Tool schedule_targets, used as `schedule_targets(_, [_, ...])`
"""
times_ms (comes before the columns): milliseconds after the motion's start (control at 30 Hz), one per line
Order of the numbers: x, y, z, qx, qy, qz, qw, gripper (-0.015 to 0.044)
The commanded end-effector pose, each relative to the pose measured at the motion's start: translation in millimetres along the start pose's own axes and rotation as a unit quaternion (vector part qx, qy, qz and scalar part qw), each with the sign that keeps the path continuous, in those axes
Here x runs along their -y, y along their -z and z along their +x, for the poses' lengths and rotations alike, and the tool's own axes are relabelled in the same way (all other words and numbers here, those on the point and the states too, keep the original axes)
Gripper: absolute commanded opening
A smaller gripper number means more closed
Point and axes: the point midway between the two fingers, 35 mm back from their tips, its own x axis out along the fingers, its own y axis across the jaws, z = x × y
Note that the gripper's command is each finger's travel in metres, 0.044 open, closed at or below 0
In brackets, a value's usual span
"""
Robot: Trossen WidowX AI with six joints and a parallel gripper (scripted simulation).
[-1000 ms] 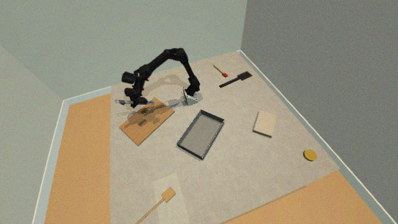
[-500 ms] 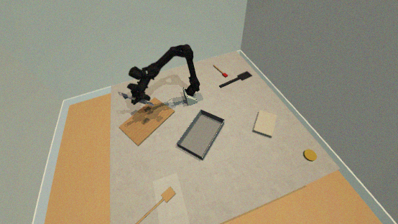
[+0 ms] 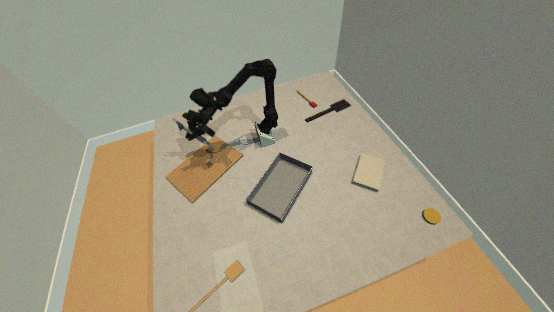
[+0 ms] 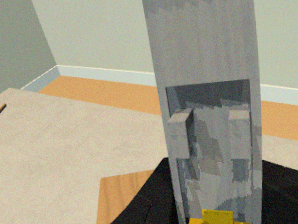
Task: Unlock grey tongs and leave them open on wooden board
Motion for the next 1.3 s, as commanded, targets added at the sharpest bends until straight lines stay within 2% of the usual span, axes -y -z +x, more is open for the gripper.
schedule_targets(0, [-1.5, -2.1, -4.2, 0.011, -0.001, -0.001, 1.0, -0.015])
schedule_targets(1267, [0.4, -1.5, 1.0, -0.005, -0.001, 0.002, 1.0, -0.015])
